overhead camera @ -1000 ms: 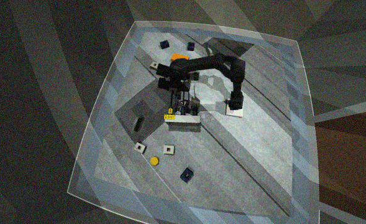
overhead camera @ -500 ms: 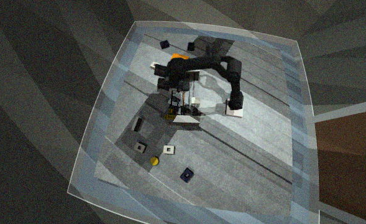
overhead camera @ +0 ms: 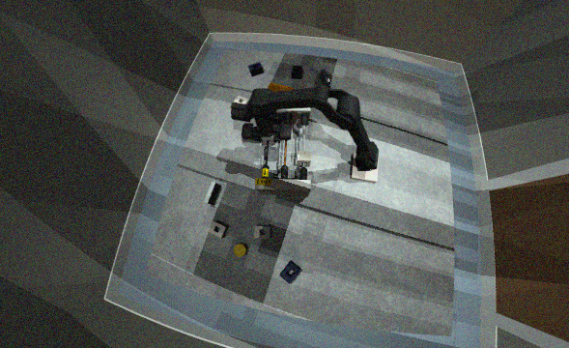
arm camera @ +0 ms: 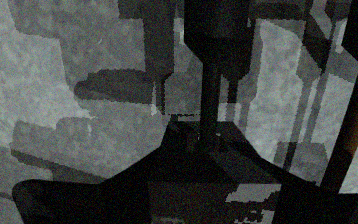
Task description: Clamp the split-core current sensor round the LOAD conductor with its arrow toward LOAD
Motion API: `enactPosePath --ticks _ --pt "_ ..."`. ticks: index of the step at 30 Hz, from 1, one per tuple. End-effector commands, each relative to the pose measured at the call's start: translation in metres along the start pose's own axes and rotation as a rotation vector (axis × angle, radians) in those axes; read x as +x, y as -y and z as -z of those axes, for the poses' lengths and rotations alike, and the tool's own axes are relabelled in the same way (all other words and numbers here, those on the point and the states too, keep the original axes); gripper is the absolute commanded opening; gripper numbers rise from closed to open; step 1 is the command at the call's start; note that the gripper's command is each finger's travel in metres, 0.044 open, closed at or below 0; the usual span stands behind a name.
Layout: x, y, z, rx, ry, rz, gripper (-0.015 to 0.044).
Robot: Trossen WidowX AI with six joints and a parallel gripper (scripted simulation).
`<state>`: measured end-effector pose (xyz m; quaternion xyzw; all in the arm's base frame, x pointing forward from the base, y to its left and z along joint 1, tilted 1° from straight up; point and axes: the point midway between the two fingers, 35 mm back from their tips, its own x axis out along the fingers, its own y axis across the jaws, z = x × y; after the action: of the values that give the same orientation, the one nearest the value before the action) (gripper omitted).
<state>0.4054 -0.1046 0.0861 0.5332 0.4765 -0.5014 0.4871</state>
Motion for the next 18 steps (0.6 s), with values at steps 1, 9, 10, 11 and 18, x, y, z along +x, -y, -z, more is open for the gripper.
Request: enactPosePath --ticks 1,9,10,11,18 --pt "0.0024 -0.0003 -0.0004 0.002 0.003 0.003 0.0000" --pt "0.0006 0.0000 0.0000 0.000 0.000 0.001 0.0158" --pt "0.0006 0.0000 0.0000 0.000 0.000 0.001 0.0184" --pt "0.0006 0.0000 0.0000 0.000 0.000 0.001 0.0210" --pt "0.0006 0.0000 0.0000 0.000 0.000 0.001 0.0263"
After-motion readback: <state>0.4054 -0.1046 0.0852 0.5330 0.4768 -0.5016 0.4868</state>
